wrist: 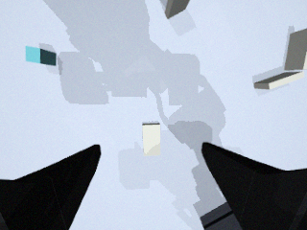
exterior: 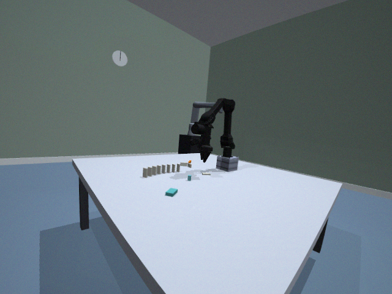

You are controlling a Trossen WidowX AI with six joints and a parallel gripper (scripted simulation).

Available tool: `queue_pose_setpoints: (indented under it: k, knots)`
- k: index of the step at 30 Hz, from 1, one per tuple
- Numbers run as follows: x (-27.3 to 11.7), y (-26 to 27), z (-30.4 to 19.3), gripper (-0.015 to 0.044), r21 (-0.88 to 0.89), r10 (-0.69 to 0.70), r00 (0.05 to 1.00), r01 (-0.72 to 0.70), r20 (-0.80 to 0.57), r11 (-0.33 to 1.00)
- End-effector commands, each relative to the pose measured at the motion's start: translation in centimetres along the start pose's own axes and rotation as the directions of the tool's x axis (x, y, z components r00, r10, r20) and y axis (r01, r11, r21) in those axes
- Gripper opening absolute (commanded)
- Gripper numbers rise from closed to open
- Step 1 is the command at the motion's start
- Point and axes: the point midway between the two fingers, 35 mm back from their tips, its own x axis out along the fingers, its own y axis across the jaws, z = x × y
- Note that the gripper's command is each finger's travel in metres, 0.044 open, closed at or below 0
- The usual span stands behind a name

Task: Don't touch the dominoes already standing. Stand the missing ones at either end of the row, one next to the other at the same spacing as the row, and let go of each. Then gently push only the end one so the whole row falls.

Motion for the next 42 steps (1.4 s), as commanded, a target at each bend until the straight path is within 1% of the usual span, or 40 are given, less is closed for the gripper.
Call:
queue_pose_setpoints:
  k: [1, 5, 11, 13, 20, 30, 36, 42]
  knots:
    - [0.2, -0.4, -0.8, 0.044, -0.029, -0.017, 1.0, 0.017, -0.025, 0.999]
    - [0.7, -0.3, -0.8, 0.044, -0.029, -0.017, 1.0, 0.017, -0.025, 0.999]
    - [5.6, -0.4, -0.9, 0.044, -0.029, -0.018, 1.0, 0.017, -0.025, 0.999]
    - [6.6, -0.5, -1.0, 0.044, -0.029, -0.018, 1.0, 0.017, -0.025, 0.999]
    - [6.8, -0.3, -1.1, 0.044, -0.029, -0.018, 1.0, 0.017, -0.025, 0.999]
    - [8.2, -0.2, -1.2, 0.044, -0.029, -0.018, 1.0, 0.017, -0.025, 0.999]
    - [8.2, -0.2, -1.2, 0.044, -0.029, -0.018, 1.0, 0.017, -0.025, 0.999]
    - [8.2, -0.2, -1.2, 0.0282, -0.029, -0.018, 1.0, 0.017, -0.025, 0.999]
